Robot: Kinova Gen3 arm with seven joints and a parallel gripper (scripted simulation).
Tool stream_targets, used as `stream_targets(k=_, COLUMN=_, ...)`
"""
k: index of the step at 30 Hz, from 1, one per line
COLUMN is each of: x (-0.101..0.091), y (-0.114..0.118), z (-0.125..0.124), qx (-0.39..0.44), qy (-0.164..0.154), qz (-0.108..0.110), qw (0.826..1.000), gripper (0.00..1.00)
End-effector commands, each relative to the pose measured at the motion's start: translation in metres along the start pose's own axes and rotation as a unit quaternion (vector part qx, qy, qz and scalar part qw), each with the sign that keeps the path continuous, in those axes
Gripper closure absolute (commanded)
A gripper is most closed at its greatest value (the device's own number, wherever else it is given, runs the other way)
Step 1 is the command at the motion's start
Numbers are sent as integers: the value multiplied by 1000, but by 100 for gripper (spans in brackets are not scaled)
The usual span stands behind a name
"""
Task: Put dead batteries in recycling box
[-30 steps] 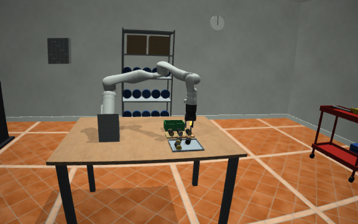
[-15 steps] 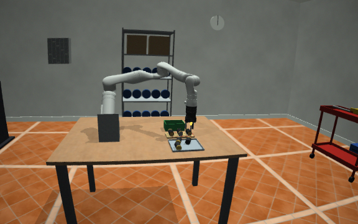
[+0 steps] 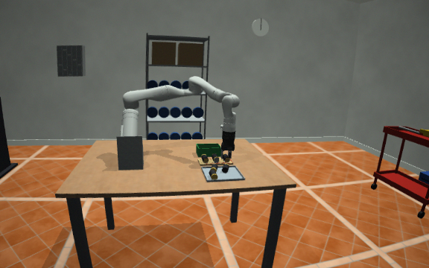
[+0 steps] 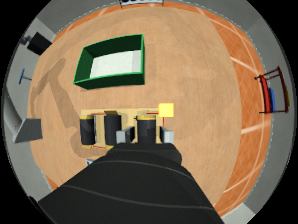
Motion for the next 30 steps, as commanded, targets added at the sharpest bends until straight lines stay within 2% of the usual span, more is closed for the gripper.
stream_targets(k=1, x=3, y=0, z=0, qx=0, qy=0, qz=0, qw=1000, gripper=10)
stream_targets(k=11, x=6, y=0, z=0, qx=0, qy=0, qz=0, qw=1000, gripper=10)
stream_targets(k=12, x=6, y=0, z=0, qx=0, qy=0, qz=0, qw=1000, gripper=43)
stream_targets(k=30, x=6, y=0, z=0, qx=0, qy=0, qz=0, qw=1000, gripper=43)
Point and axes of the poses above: the point where the finger pads meet when closed, its own x axis out along the fingers, its own y axis across the jaws, z = x × y, the point moved 6 cm from there along -x, back along the fingers, and after that the axes turned 9 degrees about -x, right-handed, at the moved point
